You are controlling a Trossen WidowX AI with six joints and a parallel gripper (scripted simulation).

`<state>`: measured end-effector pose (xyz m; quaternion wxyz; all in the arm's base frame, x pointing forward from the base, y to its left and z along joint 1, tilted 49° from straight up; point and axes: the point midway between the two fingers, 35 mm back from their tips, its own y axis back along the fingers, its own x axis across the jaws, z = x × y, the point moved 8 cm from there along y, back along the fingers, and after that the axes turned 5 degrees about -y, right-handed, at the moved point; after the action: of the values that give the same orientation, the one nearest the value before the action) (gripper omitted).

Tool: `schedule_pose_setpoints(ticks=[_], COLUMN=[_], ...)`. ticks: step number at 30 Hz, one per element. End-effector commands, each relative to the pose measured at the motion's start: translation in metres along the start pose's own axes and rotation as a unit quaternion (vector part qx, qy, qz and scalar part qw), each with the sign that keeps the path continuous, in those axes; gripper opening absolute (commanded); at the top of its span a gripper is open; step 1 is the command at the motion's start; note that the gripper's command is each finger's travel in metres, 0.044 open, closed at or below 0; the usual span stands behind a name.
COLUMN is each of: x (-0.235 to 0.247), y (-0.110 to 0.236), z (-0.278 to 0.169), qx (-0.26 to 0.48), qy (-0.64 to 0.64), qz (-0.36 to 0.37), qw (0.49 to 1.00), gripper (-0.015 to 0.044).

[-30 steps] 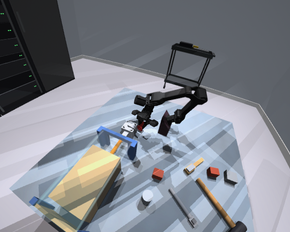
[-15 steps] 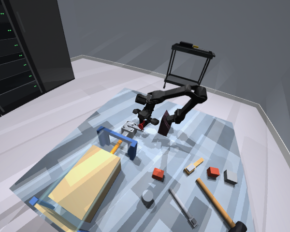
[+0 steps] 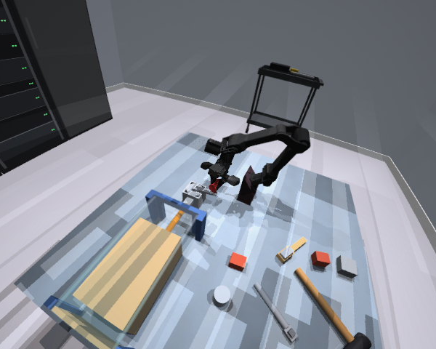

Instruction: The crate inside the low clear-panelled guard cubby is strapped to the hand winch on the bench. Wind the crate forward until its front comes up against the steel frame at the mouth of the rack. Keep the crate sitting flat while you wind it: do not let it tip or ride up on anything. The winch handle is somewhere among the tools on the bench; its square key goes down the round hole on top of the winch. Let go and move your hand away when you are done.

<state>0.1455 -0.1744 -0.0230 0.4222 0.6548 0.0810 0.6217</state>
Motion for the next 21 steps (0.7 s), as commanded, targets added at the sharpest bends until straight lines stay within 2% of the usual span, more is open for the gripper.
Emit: schedule_pose_setpoints(ticks=[1, 21], x=[-0.007, -0.023], y=[0.003, 0.011], z=[-0.01, -0.025], qx=[0.014, 0.014], qy=[-0.01, -0.01], qz=[-0.01, -0.011], qw=[1.0, 1.0], gripper=[0.0, 0.0])
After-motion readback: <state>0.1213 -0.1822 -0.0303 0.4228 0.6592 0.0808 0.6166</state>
